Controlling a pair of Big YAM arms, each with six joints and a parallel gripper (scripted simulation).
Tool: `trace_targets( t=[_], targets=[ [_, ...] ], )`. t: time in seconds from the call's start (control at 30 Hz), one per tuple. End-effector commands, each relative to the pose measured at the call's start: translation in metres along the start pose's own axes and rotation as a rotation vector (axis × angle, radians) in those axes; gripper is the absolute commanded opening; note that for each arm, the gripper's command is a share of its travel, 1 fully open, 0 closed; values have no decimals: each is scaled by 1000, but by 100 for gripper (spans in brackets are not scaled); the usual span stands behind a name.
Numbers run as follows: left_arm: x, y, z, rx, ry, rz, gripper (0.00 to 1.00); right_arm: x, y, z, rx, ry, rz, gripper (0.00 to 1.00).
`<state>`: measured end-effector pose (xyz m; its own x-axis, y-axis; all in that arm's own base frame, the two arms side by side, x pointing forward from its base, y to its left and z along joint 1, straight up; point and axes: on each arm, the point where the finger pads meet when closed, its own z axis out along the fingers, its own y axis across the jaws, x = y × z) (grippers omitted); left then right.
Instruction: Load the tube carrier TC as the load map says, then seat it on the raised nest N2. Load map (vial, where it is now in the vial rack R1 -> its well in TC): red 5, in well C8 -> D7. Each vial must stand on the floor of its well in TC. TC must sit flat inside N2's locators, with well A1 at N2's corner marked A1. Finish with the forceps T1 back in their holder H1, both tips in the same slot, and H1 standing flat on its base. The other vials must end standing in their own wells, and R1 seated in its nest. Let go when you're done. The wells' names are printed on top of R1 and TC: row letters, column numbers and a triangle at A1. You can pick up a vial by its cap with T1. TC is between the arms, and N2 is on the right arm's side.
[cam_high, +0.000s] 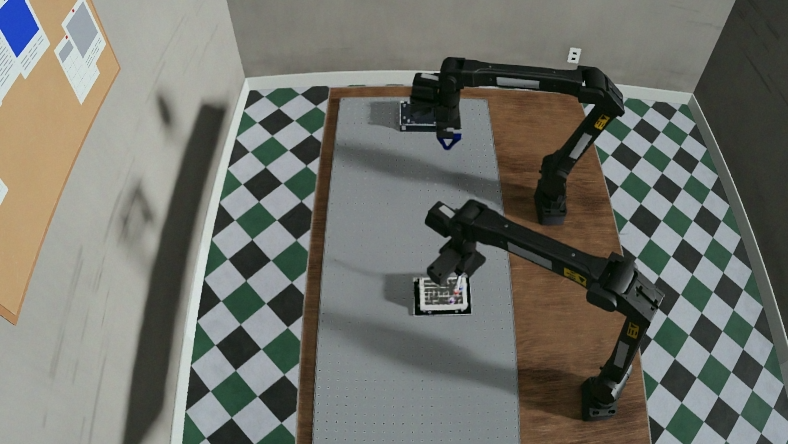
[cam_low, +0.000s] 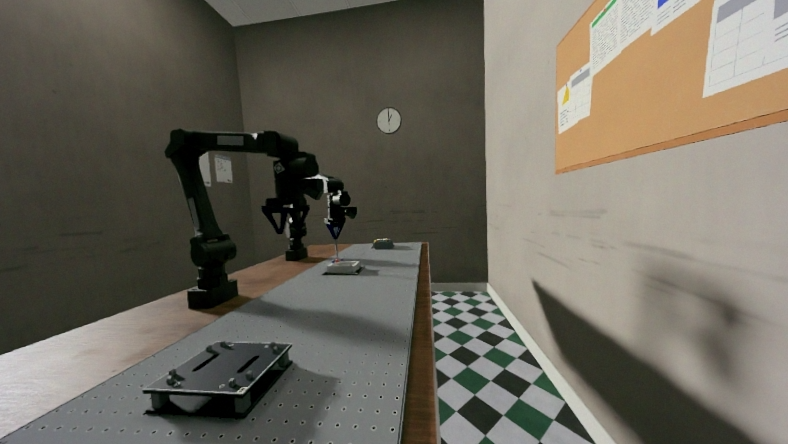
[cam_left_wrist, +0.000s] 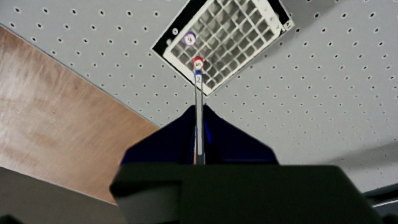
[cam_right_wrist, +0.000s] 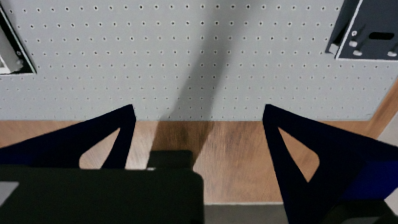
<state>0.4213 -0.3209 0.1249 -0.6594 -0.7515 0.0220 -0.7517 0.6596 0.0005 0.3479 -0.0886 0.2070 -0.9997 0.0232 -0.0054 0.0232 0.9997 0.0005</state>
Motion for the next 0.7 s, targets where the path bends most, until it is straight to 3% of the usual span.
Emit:
trace_targets(
  t=[0.0, 0.67],
  targets=[
    [-6, -3, 7, -2, 2, 0, 7, -9, -2, -11, 8, -30, 2, 100],
    [-6, -2, 11, -3, 3, 0, 7, -9, -2, -11, 8, -30, 2, 100]
  ],
)
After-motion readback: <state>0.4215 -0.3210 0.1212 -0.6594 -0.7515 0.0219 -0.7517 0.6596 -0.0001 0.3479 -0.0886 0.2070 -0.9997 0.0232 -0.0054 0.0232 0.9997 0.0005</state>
